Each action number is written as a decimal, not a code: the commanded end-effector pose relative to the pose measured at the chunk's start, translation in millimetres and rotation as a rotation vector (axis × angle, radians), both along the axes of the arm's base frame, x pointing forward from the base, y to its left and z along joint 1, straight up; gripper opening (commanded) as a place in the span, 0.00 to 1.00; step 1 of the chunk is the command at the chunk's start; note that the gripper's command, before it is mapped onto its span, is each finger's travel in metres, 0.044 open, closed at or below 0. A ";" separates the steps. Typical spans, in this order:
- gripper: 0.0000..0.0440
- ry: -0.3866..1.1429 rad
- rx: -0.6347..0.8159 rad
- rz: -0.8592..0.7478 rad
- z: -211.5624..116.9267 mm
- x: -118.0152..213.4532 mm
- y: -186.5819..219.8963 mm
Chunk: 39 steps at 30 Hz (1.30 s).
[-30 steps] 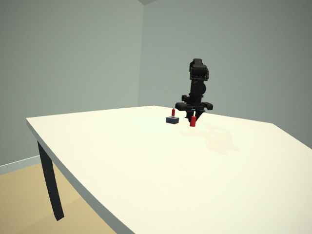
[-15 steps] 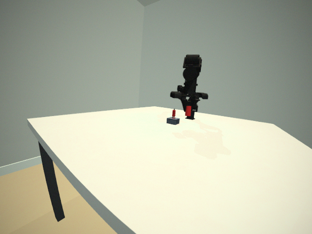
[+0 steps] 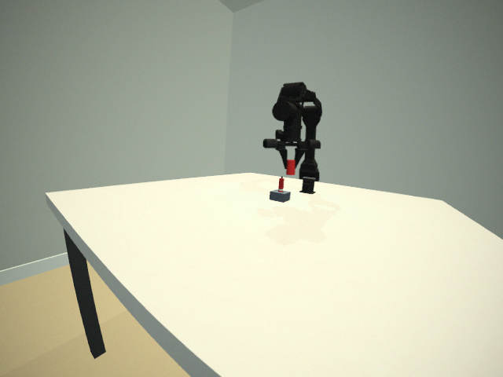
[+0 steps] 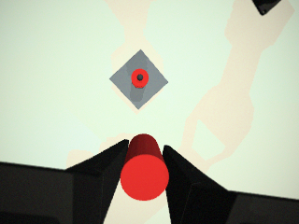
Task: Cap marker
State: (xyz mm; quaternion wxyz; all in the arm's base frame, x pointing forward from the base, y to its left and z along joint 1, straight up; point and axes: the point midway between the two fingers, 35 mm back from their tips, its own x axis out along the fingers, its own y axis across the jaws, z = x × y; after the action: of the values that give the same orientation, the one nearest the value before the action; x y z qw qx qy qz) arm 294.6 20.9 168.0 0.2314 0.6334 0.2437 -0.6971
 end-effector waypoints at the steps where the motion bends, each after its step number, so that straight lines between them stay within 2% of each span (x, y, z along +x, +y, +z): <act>1: 0.08 0.013 0.007 -0.023 3.2 -9.2 -12.6; 10: 0.03 0.027 0.012 -0.090 8.0 -27.5 -40.7; 23: 0.00 0.027 0.023 -0.131 0.7 -38.3 -48.8; 39: 0.00 0.054 0.033 -0.143 -29.2 -43.5 -50.7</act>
State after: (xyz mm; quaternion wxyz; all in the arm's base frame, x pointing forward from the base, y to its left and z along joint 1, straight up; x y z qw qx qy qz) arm 252.2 -30.7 145.1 0.1664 0.6359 0.2108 -0.7235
